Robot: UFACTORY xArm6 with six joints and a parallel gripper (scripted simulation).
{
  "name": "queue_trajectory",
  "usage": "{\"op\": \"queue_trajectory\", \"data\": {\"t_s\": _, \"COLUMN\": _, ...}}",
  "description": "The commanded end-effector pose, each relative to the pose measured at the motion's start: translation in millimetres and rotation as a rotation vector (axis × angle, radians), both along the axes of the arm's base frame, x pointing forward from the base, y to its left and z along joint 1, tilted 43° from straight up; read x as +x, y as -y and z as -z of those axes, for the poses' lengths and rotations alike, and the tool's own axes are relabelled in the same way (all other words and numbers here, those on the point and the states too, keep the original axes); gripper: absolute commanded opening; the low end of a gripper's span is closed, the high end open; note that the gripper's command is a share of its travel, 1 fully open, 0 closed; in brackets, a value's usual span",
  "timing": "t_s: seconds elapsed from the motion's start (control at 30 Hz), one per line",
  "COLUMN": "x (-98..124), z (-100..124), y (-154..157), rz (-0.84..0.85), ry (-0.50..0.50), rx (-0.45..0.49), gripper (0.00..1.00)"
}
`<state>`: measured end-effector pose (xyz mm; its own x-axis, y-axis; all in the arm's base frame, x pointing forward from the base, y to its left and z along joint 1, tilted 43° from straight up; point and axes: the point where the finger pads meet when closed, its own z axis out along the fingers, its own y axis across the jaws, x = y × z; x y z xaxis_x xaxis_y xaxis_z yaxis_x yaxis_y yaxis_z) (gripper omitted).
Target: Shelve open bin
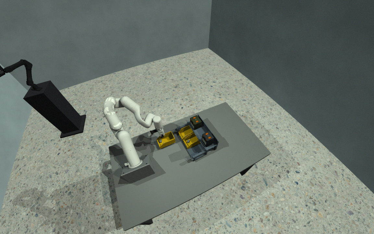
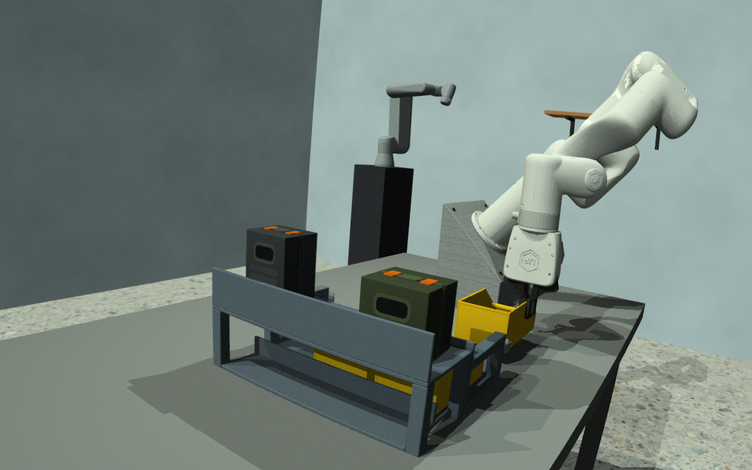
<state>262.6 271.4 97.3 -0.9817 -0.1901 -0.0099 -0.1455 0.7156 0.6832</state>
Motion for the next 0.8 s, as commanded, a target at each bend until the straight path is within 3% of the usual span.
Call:
{"op": "queue_trajectory", "data": {"t_s": 0.0, "x": 1, "z": -1, "y": 0, "rz": 0.001, "ry": 0.002, "rx": 0.001, "gripper": 0.00}}
{"op": "queue_trajectory", "data": {"t_s": 0.77, "x": 5, "z": 15, "y": 17, "rz": -0.018, "ry": 0.019, "rx": 0.004, "gripper": 0.00}}
